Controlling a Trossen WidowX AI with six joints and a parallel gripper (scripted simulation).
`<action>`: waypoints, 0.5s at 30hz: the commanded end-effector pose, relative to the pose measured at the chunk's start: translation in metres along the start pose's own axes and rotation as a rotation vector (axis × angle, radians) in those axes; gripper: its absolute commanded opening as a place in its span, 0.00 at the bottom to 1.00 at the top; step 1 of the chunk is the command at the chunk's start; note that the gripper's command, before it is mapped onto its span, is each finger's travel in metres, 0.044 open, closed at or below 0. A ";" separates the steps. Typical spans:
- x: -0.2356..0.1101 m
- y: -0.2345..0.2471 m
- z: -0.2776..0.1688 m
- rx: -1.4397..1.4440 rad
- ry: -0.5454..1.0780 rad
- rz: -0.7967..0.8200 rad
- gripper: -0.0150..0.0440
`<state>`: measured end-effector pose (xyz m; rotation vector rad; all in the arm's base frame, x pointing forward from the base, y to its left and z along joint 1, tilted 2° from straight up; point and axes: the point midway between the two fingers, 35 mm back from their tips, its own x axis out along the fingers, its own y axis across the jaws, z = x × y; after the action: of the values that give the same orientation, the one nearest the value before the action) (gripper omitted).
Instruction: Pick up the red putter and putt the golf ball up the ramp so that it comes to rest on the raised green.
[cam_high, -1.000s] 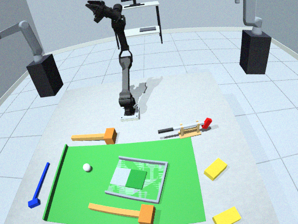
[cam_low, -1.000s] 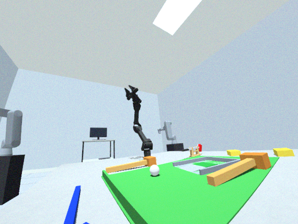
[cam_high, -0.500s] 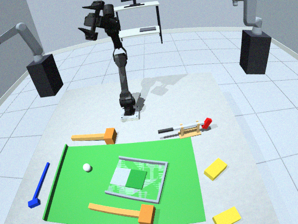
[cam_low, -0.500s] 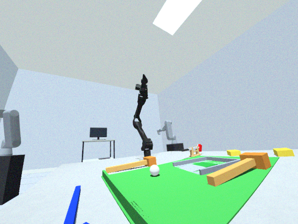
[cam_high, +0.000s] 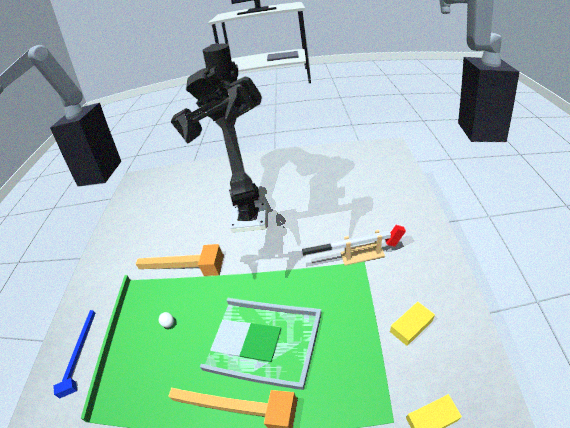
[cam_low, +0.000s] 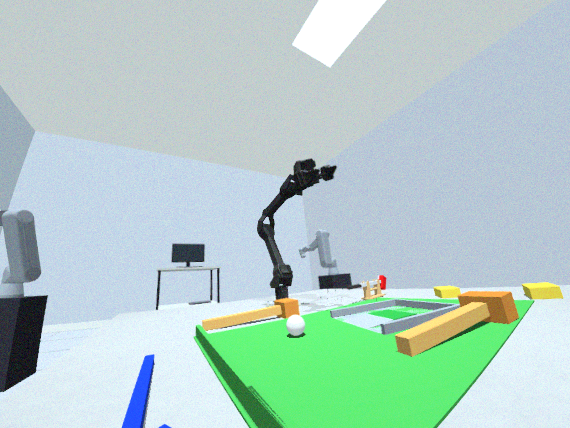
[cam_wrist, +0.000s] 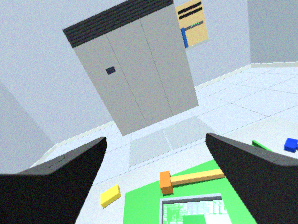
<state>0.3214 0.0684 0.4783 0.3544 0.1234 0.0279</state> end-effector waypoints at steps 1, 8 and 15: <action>0.025 0.011 -0.061 -0.247 0.197 0.057 1.00; 0.042 0.025 -0.179 -0.707 0.545 0.272 1.00; 0.021 0.027 -0.294 -1.111 0.858 0.634 1.00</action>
<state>0.3243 0.1813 0.2545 -0.6145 0.7153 0.6625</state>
